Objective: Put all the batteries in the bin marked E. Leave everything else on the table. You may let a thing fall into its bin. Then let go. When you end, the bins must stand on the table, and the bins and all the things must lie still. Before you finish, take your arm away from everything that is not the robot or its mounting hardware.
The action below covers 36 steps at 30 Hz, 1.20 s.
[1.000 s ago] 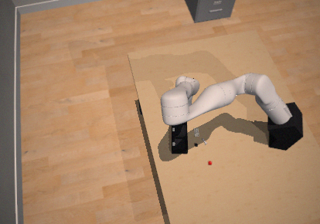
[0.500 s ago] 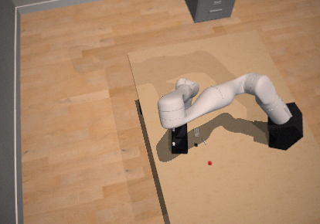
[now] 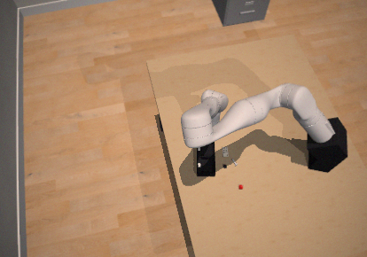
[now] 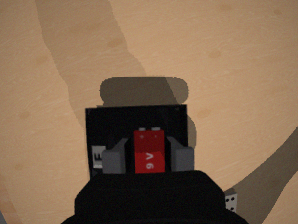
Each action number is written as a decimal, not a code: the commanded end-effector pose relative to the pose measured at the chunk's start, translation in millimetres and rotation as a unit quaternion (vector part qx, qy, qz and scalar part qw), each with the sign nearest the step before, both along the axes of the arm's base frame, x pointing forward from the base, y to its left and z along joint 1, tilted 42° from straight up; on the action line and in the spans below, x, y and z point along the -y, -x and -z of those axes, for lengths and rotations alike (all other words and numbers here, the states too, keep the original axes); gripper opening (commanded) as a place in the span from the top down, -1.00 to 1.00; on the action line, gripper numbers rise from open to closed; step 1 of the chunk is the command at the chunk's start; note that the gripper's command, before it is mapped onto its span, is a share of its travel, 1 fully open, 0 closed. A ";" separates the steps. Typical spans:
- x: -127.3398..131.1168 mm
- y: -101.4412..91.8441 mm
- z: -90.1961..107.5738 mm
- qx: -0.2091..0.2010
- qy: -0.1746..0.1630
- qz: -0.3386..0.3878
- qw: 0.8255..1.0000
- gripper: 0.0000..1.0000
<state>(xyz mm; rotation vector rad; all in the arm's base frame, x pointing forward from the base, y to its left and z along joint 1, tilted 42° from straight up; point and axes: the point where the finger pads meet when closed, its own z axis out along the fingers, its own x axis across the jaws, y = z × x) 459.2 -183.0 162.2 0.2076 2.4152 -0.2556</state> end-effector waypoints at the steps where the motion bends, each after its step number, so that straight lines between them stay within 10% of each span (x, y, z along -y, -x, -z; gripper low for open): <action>1: -0.2 -0.1 -0.4 0.000 0.000 0.000 1.000 -0.36; 36: -4.6 11.6 -14.1 0.000 0.000 0.000 1.000 -0.36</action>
